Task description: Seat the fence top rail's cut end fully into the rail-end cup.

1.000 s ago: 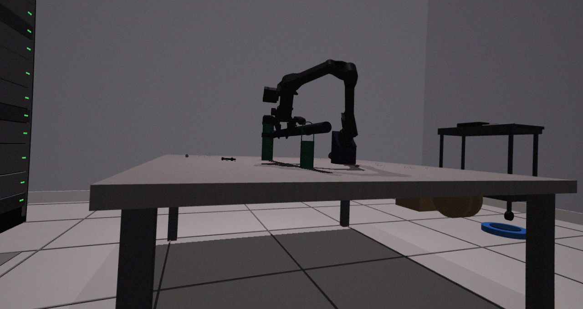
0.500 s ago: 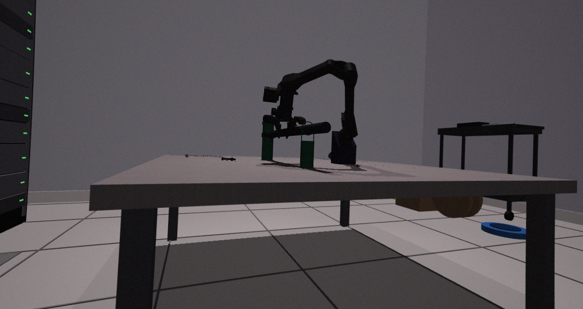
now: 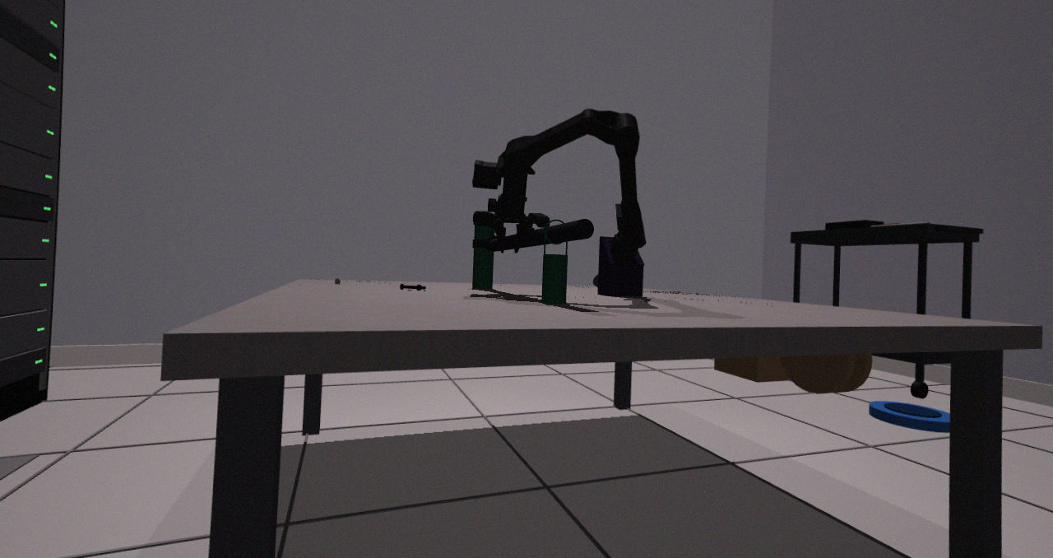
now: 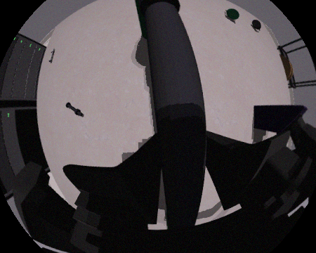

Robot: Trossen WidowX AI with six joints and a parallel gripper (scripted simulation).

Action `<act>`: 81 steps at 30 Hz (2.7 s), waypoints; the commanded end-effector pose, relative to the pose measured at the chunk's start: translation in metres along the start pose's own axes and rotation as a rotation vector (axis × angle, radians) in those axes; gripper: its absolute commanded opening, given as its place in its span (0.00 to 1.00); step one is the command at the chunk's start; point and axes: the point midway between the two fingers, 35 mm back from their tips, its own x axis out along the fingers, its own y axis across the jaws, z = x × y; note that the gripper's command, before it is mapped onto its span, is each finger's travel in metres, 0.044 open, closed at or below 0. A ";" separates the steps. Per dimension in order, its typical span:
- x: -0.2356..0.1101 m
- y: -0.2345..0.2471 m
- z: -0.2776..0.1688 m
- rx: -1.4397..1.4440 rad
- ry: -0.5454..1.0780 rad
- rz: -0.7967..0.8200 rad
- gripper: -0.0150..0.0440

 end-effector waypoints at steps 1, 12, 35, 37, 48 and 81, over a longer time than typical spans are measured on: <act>-0.004 0.000 0.008 0.004 -0.018 0.011 0.25; -0.004 0.000 0.008 0.004 -0.018 0.011 0.25; -0.004 0.000 0.008 0.004 -0.018 0.011 0.25; -0.004 0.000 0.008 0.004 -0.018 0.011 0.25; 0.000 0.000 0.000 0.000 0.000 -0.001 0.25; -0.002 0.000 0.003 -0.002 -0.008 0.000 0.25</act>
